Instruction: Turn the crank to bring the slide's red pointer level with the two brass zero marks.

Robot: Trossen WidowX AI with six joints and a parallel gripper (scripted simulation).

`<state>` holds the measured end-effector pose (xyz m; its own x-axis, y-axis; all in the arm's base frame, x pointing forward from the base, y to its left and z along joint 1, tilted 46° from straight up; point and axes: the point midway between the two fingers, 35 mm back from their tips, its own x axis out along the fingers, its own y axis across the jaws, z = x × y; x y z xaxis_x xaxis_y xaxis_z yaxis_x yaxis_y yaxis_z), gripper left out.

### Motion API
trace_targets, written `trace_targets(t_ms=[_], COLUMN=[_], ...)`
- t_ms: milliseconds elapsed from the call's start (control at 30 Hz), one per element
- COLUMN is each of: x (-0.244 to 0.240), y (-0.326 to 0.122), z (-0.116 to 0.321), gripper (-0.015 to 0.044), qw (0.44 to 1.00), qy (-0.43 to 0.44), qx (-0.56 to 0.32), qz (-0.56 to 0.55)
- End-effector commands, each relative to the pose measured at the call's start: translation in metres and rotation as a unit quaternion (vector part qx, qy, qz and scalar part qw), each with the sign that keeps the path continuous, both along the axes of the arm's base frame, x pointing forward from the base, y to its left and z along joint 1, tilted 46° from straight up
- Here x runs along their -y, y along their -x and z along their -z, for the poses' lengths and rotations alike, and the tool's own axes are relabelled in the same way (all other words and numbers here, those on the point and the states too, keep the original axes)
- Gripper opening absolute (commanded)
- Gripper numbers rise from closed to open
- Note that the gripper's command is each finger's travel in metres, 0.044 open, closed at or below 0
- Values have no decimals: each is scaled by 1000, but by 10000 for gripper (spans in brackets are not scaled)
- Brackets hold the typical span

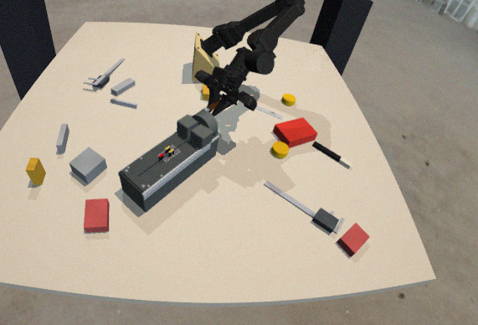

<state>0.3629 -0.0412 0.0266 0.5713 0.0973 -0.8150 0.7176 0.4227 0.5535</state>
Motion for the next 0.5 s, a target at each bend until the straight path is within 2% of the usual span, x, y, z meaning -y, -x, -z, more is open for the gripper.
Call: trace_targets(t_ms=[0, 467], x=[-1, -2], y=[4, 4], z=[8, 9], gripper=[0, 0], qw=[1000, 1000], qy=[-1, -1], qx=[-12, -12], qz=[2, 2])
